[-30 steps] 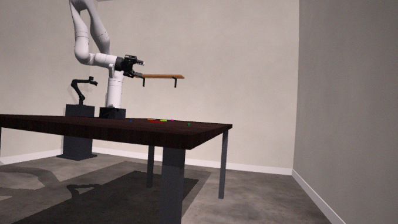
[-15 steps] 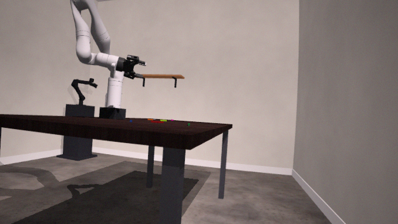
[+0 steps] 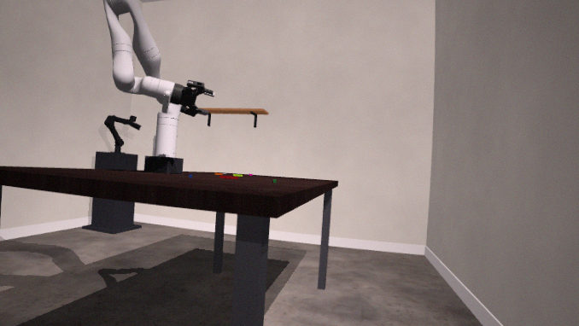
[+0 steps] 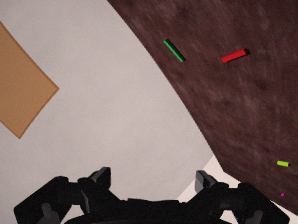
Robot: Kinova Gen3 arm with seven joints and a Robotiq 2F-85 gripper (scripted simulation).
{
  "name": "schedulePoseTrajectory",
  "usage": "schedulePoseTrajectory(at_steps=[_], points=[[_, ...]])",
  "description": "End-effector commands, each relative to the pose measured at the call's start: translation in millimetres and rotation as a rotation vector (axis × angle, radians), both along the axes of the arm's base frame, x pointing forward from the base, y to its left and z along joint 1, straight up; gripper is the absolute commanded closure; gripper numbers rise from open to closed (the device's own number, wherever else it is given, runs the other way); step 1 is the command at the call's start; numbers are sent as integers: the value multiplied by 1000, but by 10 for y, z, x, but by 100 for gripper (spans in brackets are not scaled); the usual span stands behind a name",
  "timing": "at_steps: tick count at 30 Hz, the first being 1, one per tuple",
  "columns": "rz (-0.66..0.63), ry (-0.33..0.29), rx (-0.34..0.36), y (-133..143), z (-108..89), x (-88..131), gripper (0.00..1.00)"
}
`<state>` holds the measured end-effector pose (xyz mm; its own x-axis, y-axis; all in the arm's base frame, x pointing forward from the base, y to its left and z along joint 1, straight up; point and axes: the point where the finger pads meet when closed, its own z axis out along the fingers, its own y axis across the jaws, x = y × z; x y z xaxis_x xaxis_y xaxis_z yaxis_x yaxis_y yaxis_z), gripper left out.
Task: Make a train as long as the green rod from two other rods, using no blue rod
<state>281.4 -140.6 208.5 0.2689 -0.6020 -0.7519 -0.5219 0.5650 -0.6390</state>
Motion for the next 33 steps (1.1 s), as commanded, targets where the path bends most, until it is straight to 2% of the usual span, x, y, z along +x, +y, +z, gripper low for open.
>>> schedulePoseTrajectory(at_steps=[1,4,5,11,12,16,17,21,22,28,29,33], points=[[19,-8,-21,27,-3,9,0],[19,-8,-21,27,-3,9,0],[43,-18,-47,60,-16,12,0],[43,-18,-47,60,-16,12,0],[68,-29,-74,92,-28,14,0],[68,-29,-74,92,-28,14,0],[93,-40,-101,125,-41,16,0],[93,-40,-101,125,-41,16,0],[119,-52,-128,157,-55,17,0],[119,-52,-128,157,-55,17,0],[145,-64,-156,190,-68,17,0],[145,-64,-156,190,-68,17,0]])
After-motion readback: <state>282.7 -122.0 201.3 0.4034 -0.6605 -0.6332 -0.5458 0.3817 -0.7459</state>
